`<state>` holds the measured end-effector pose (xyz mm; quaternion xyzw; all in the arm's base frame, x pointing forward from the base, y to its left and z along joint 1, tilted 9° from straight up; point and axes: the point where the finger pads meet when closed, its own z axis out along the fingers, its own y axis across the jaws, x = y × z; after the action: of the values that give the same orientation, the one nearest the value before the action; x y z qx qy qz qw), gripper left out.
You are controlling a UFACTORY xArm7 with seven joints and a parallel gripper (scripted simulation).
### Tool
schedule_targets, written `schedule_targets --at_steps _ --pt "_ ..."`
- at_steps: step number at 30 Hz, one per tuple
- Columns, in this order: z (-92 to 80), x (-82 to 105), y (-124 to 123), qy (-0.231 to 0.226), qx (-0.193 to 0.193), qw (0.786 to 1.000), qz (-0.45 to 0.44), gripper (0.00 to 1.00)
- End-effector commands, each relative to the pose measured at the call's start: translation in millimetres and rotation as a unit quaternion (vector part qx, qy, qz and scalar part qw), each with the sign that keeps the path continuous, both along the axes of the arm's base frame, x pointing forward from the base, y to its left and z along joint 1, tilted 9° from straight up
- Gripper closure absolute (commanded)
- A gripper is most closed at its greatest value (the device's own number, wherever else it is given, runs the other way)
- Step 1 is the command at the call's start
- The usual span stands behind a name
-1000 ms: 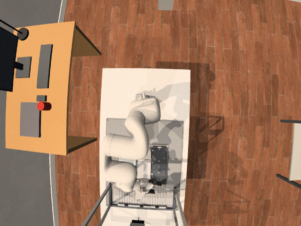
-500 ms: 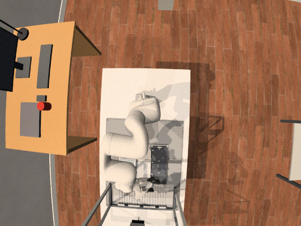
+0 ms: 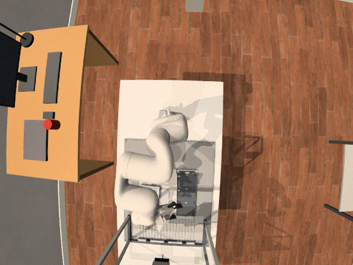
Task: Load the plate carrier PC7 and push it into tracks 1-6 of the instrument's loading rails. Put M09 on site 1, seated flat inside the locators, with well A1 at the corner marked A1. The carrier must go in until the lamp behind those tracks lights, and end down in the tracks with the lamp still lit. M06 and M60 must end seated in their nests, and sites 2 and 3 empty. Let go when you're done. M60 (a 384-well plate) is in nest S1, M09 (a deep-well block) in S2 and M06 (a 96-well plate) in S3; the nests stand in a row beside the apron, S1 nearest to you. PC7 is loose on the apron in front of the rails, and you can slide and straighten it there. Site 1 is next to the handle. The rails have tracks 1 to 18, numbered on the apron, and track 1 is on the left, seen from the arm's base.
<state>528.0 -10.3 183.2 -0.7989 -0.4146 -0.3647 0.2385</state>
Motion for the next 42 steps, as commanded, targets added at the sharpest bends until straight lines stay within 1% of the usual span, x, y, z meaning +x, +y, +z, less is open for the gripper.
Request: schedule_targets --at_steps 1,3,5,8,10,12,14,15,18,20,22,24,25,29,31,33,35,37,39,40,42 --pt "-5.5 -11.4 -13.9 0.015 -0.048 0.999 0.019 0.00" --pt "-7.5 -14.8 -18.0 0.016 -0.052 0.998 0.020 0.00" --pt "-10.4 -20.3 -25.8 0.025 -0.082 0.996 0.031 0.00" --pt "-12.1 -23.6 -30.3 0.026 -0.085 0.996 0.032 0.00" --pt "-14.4 -28.8 -38.6 0.034 -0.115 0.992 0.043 0.00" --pt "-14.4 -28.8 -38.6 0.034 -0.115 0.992 0.043 0.00" --pt "-16.3 -33.8 -47.0 0.041 -0.146 0.987 0.054 0.00" --pt "-17.2 -36.2 -51.3 0.043 -0.152 0.986 0.056 0.00" --pt "-18.5 -39.7 -57.1 0.043 -0.152 0.986 0.056 0.00" --pt "-19.7 -44.2 -66.0 0.049 -0.183 0.980 0.066 0.00" --pt "-20.4 -46.9 -71.3 0.049 -0.186 0.979 0.067 0.00" --pt "-20.9 -51.0 -80.4 0.055 -0.216 0.972 0.077 0.00" --pt "-21.2 -53.1 -85.0 0.055 -0.220 0.971 0.078 0.00" --pt "-21.2 -53.5 -85.9 0.055 -0.220 0.971 0.078 0.00" --pt "-21.1 -57.3 -95.1 0.060 -0.250 0.962 0.088 0.00" --pt "-21.1 -59.5 -100.7 0.060 -0.253 0.961 0.089 0.00" --pt "-20.3 -63.0 -110.1 0.064 -0.284 0.952 0.099 0.00" --pt "-19.9 -64.9 -115.7 0.064 -0.287 0.951 0.099 0.00" --pt "-18.6 -68.0 -125.1 0.067 -0.317 0.940 0.109 0.00" --pt "-17.9 -69.5 -129.8 0.067 -0.320 0.939 0.110 0.00" --pt "-17.8 -69.7 -130.7 0.067 -0.320 0.939 0.110 0.00"
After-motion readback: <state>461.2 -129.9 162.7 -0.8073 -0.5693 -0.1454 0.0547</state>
